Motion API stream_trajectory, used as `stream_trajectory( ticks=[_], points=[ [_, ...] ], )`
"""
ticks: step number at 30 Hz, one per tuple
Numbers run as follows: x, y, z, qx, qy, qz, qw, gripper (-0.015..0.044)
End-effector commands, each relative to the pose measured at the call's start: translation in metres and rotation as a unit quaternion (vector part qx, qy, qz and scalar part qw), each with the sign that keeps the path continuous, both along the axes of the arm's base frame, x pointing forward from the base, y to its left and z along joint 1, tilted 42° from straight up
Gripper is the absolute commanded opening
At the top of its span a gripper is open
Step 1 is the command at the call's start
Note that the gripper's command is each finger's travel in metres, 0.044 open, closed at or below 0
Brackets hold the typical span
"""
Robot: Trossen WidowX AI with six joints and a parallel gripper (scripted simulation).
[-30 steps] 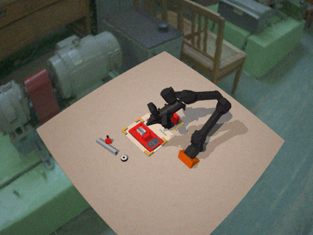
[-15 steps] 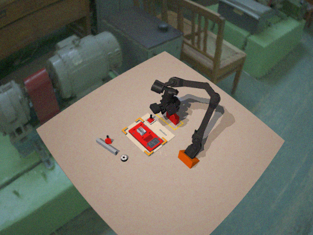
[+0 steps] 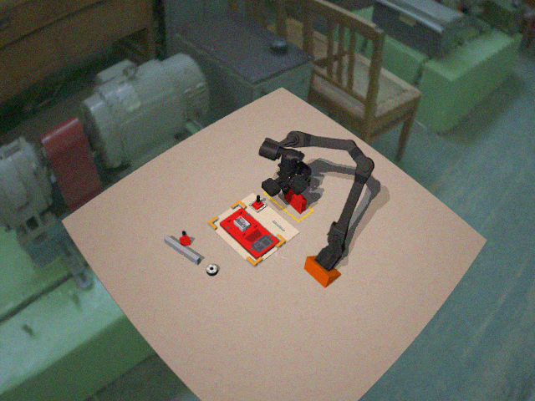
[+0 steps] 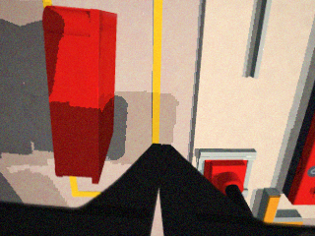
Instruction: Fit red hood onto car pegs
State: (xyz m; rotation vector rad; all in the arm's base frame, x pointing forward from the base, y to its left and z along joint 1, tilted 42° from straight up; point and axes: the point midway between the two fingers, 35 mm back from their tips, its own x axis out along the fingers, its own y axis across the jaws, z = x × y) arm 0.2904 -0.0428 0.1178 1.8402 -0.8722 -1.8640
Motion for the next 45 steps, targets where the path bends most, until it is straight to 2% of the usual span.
stream_trajectory(
  ticks=[1, 11, 45],
  points=[
    [-0.001, -0.009, -0.010, -0.003, 0.005, 0.002, 1.000, 0.0000],
    [-0.004, -0.025, -0.027, -0.004, 0.005, 0.001, 1.000, 0.0000],
    [-0.006, -0.049, -0.006, -0.003, 0.004, 0.002, 1.000, 0.0000]
  ],
)
